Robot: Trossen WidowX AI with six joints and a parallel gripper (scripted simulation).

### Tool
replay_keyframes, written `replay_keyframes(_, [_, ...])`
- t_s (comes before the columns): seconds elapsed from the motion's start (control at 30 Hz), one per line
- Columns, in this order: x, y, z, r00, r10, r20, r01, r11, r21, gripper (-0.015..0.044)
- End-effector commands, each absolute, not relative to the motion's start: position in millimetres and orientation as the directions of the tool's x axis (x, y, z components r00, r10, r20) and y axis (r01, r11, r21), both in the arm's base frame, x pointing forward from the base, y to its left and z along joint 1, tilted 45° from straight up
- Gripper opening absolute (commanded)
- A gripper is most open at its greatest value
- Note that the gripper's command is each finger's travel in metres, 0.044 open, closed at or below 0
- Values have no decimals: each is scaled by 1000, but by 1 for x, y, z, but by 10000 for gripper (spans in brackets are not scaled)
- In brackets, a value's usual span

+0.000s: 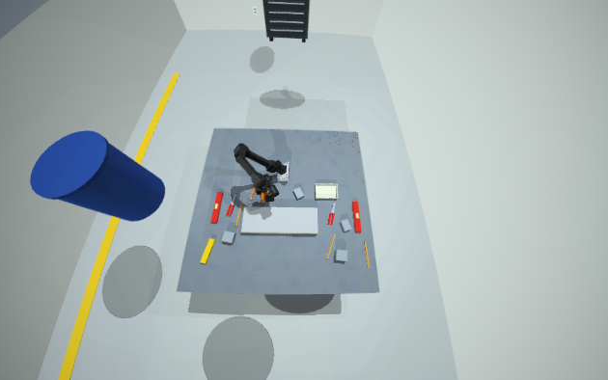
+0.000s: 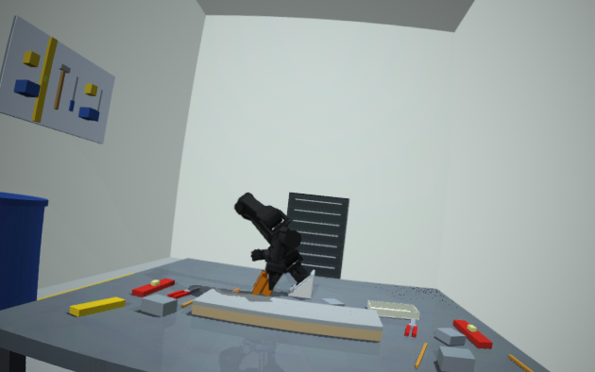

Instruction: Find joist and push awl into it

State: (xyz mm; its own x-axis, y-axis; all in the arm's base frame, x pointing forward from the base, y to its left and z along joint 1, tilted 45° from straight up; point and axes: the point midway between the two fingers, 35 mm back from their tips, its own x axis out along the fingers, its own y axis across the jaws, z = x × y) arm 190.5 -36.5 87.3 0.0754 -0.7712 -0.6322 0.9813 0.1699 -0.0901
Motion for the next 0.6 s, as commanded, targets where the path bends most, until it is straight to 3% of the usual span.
replay_keyframes(0.0, [192,-31,92,78,-770,-634,982,169,-84,0])
replay_keyframes(0.57, [189,-14,111,76,-773,-630,982,167,-85,0])
